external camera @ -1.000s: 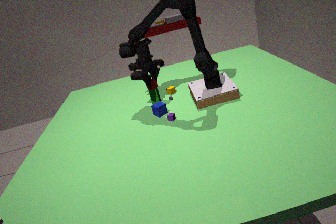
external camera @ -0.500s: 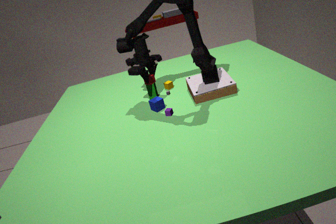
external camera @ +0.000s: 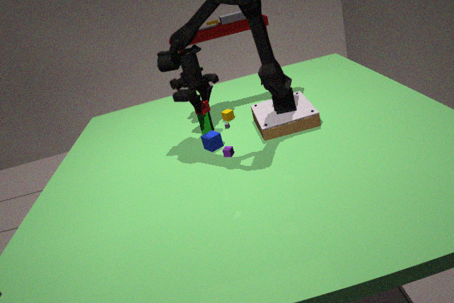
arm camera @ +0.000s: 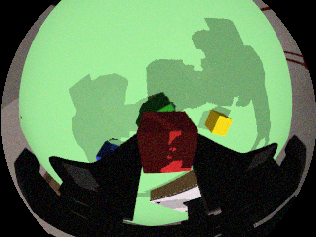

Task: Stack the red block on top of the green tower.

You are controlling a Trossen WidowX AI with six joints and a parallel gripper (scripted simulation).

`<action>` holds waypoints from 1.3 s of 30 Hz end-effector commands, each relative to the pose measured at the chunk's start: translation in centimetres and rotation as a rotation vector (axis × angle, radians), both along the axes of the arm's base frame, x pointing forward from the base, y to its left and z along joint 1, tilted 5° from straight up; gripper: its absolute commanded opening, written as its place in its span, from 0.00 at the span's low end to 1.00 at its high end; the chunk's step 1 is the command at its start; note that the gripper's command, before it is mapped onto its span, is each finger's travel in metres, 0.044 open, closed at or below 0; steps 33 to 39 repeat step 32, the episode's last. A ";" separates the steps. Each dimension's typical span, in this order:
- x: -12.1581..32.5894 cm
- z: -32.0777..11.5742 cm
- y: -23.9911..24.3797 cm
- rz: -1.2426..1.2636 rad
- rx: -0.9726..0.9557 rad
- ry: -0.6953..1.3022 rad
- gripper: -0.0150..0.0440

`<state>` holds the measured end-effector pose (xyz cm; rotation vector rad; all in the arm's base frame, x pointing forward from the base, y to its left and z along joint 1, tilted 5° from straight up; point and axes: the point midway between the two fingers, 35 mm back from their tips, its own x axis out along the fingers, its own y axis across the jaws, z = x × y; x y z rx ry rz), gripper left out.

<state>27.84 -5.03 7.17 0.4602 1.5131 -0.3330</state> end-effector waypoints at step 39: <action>0.0 0.0 0.0 0.000 0.000 0.000 1.00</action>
